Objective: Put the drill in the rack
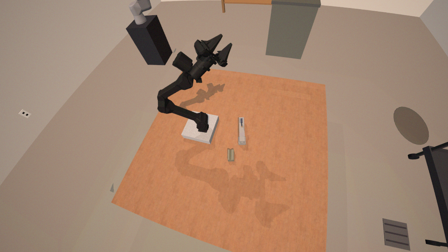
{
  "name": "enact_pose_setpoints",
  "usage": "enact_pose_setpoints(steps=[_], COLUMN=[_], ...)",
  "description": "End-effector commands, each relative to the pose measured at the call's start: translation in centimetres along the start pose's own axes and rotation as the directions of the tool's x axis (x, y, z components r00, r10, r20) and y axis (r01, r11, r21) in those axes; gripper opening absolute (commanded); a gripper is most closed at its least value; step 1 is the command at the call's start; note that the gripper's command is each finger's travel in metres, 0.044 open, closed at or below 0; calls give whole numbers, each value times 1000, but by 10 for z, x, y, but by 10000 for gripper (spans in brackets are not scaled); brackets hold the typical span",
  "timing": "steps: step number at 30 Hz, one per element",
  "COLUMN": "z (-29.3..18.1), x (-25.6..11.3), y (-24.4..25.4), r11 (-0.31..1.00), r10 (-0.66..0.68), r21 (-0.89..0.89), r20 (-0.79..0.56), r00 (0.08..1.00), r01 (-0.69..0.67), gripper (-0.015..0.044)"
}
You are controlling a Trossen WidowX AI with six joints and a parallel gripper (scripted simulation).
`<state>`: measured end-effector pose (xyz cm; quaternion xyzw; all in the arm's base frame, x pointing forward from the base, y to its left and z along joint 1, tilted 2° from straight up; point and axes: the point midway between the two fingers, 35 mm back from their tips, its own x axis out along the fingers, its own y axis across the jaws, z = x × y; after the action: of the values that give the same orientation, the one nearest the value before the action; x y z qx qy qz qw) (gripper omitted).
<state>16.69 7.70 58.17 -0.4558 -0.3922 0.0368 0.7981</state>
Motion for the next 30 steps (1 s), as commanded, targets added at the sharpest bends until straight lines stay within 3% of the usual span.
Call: enact_pose_setpoints(steps=[1, 9, 15, 22, 27, 30], z=[0, -2, -57, -126, -147, -165], x=[0, 1, 19, 7, -6, -23], y=[0, 2, 73, 164, 194, 226], r11=[1000, 1000, 950, 811, 751, 672], r10=[0, 7, 245, 528, 616, 706], r21=[0, 7, 238, 490, 575, 678], r20=[0, -6, -179, -376, -428, -463], r00=[1000, 1000, 953, 762, 662, 536], r01=[0, -7, -200, -320, -326, -299], gripper=[374, 164, 6, 0, 0, 0])
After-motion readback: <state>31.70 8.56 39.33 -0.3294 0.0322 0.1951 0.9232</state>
